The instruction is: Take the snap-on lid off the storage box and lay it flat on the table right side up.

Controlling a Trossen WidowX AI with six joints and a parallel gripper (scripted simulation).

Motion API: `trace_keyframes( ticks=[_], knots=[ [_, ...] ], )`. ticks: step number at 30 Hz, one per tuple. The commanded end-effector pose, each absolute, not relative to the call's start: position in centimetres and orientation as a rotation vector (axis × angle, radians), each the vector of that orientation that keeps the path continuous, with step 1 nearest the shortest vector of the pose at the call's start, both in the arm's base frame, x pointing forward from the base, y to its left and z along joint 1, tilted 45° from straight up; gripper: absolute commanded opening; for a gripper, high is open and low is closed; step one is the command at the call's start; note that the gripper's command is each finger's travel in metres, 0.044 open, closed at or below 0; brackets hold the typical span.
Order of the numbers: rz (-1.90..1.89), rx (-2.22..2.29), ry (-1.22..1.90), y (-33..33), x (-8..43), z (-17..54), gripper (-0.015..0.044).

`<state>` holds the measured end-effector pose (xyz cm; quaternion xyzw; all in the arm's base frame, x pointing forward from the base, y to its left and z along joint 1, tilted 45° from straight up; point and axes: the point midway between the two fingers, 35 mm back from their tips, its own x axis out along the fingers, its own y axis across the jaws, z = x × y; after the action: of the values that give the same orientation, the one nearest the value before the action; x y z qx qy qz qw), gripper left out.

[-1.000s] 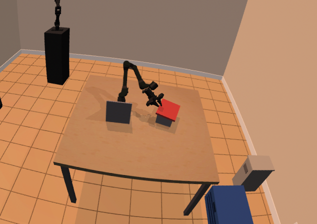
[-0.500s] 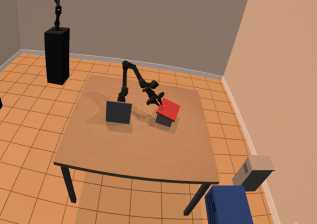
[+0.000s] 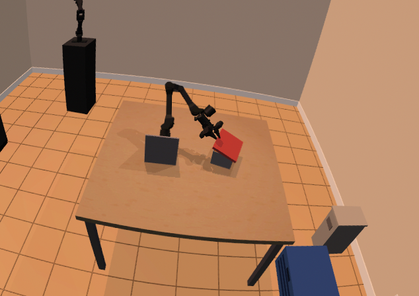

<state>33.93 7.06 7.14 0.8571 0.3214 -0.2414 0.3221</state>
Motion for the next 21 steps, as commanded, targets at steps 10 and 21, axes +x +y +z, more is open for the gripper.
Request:
trace_keyframes(
  ticks=[10, 21],
  knots=[
    [-0.626, 2.248, 0.840, 5.8, 35.0, 8.3, 0.0000],
    [-0.626, 2.248, 0.840, 4.7, 36.0, 9.1, 0.0000]
  ],
)
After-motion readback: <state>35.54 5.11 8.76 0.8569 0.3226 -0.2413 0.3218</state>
